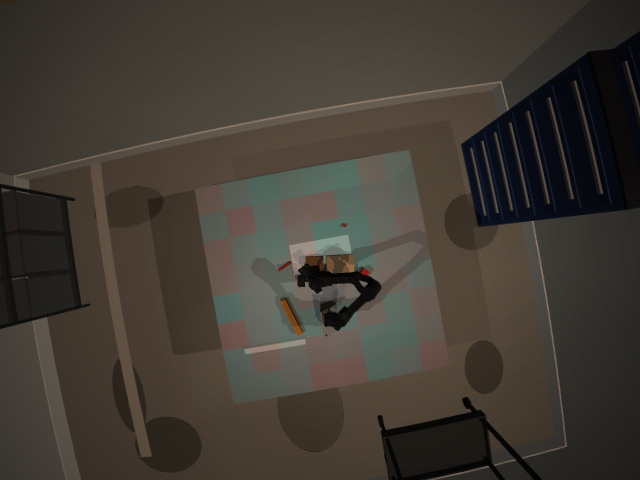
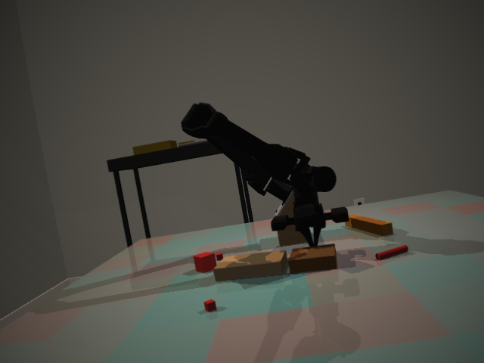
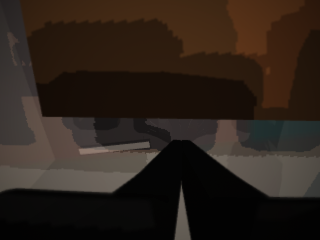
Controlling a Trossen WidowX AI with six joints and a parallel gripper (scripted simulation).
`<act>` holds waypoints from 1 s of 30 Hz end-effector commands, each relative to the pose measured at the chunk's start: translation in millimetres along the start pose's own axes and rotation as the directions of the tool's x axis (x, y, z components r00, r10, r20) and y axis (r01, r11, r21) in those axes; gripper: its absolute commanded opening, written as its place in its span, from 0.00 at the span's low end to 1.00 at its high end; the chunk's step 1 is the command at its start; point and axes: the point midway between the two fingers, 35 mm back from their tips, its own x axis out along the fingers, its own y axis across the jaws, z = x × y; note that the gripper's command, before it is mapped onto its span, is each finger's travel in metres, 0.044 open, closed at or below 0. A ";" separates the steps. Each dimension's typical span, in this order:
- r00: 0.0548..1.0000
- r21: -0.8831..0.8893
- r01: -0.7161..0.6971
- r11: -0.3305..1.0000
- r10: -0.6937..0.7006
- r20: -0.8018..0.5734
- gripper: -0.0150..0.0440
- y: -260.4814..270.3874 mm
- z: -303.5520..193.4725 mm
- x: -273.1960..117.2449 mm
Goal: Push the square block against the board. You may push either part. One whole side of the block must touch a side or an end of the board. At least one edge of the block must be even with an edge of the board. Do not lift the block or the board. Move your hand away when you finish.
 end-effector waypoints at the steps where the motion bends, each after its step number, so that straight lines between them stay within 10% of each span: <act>1: 1.000 -0.001 0.001 1.000 -0.001 0.003 0.25 0.3 5.0 -0.2; 30: 1.000 -0.001 -0.001 1.000 0.001 0.004 0.25 1.6 15.7 0.1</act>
